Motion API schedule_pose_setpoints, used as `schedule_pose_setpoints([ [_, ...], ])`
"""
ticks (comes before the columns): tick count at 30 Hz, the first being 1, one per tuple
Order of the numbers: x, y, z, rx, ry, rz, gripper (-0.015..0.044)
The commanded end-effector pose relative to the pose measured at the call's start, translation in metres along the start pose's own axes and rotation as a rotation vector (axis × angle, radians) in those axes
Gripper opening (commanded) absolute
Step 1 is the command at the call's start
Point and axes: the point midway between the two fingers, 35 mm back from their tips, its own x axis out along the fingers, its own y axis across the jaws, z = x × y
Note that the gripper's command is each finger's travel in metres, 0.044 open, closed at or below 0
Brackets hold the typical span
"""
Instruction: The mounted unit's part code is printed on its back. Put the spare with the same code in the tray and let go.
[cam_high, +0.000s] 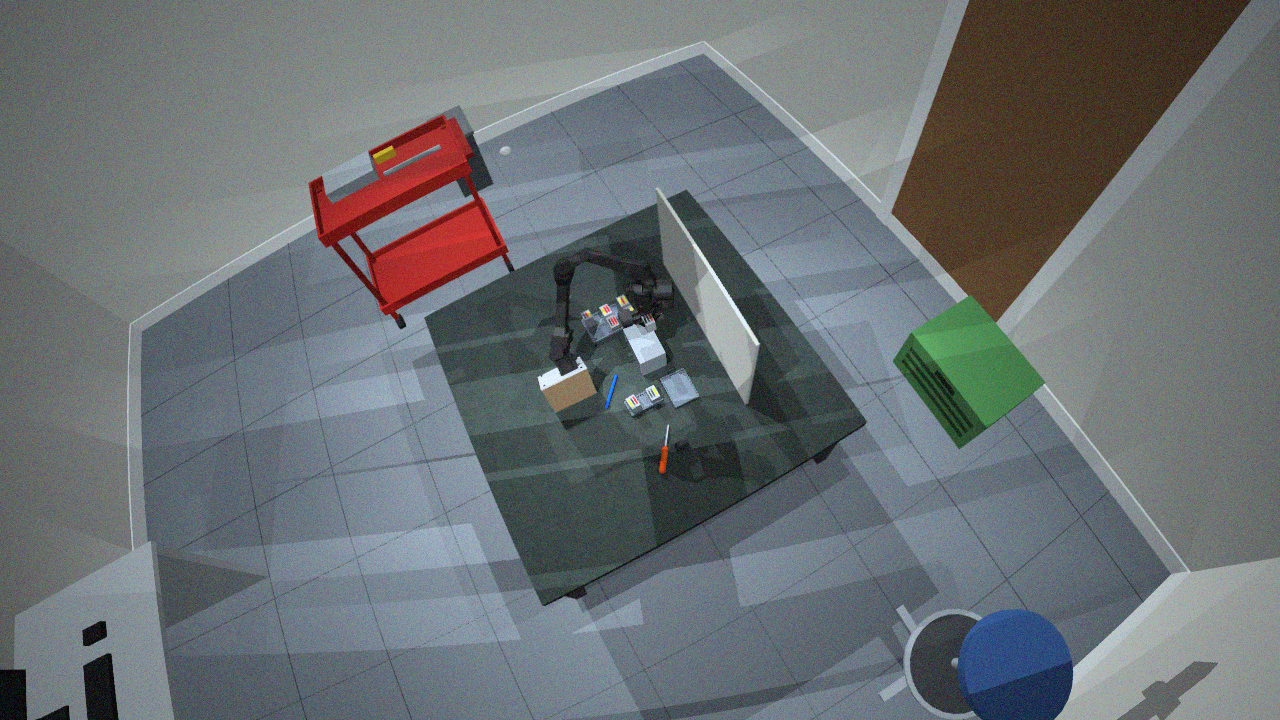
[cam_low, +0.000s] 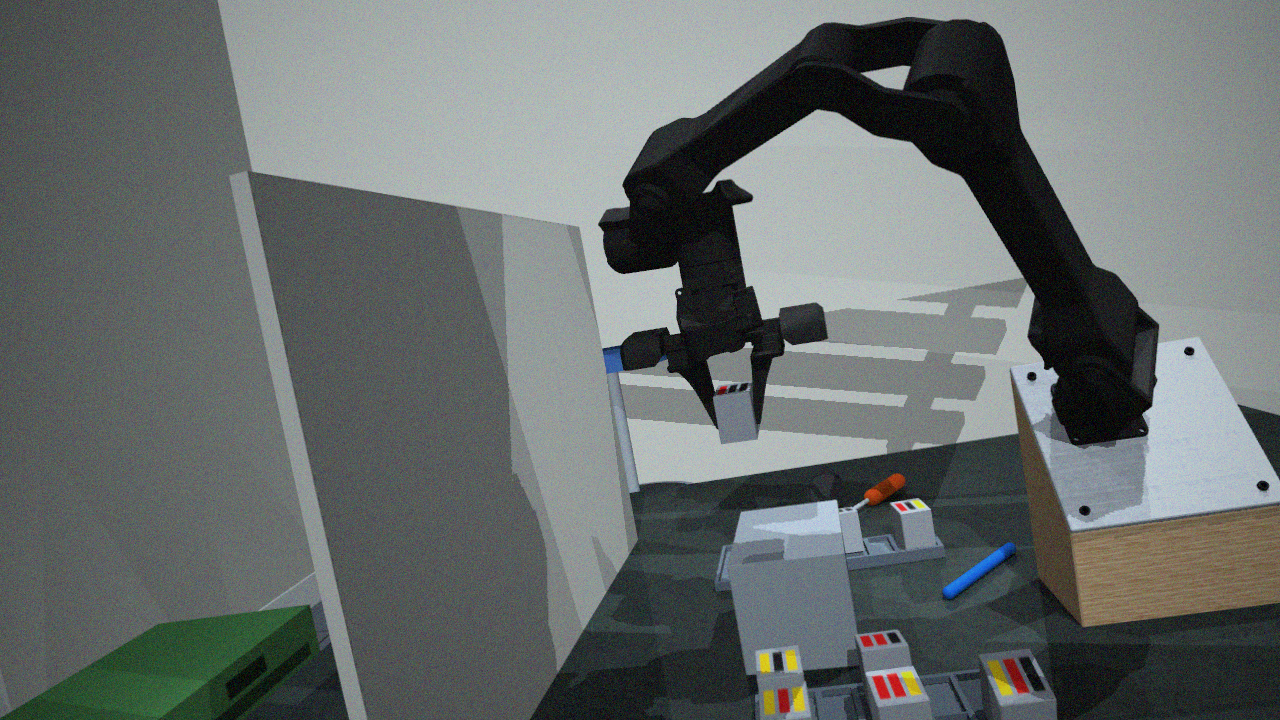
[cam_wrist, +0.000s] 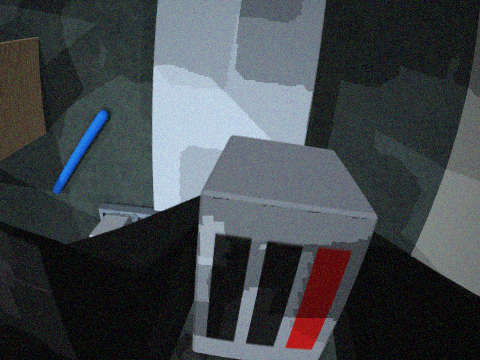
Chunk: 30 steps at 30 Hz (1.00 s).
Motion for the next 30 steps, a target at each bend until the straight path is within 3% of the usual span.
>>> schedule_pose_setpoints([
  [1, 0.002, -0.008, -0.023, 0.01, 0.002, 0.004, 0.0],
  [30, 0.038, -0.027, -0.161, -0.048, -0.06, 0.004, 0.0],
])
